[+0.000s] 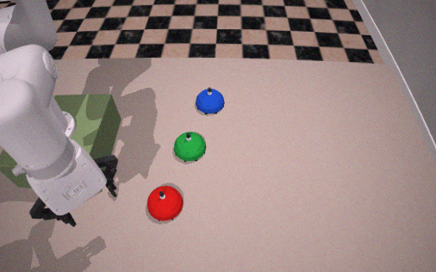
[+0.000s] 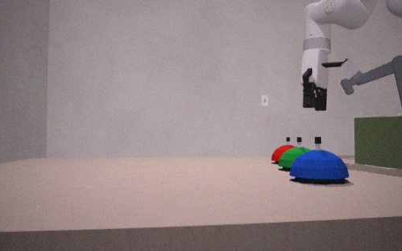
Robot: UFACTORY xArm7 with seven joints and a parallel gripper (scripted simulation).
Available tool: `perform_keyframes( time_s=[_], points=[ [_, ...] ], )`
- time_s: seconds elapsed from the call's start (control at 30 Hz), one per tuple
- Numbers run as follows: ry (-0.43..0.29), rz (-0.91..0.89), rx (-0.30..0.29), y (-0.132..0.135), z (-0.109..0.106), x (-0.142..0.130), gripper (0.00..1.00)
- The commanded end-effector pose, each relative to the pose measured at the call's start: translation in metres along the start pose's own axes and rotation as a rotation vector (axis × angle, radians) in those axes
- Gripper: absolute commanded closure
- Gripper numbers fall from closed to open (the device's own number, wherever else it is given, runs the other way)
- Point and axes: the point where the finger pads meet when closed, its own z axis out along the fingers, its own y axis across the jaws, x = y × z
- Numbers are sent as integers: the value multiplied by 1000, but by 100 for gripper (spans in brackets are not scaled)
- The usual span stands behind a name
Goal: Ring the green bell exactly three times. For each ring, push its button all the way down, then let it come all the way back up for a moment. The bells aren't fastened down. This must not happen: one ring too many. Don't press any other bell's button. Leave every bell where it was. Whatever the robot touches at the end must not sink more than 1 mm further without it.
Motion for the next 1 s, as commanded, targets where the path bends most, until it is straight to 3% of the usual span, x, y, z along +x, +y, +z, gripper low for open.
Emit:
perform_keyframes(
  time_s=[0.0,0.6,0.7,0.8,0.97],
  points=[
    [-3,0,0,0,-1,-1,0],
    [-3,-11,0,1,-1,-2,0],
    [1,-137,1,16,-1,-5,0],
    [8,-345,2,55,0,-10,0],
    [15,-583,2,73,0,-11,0]
  ],
)
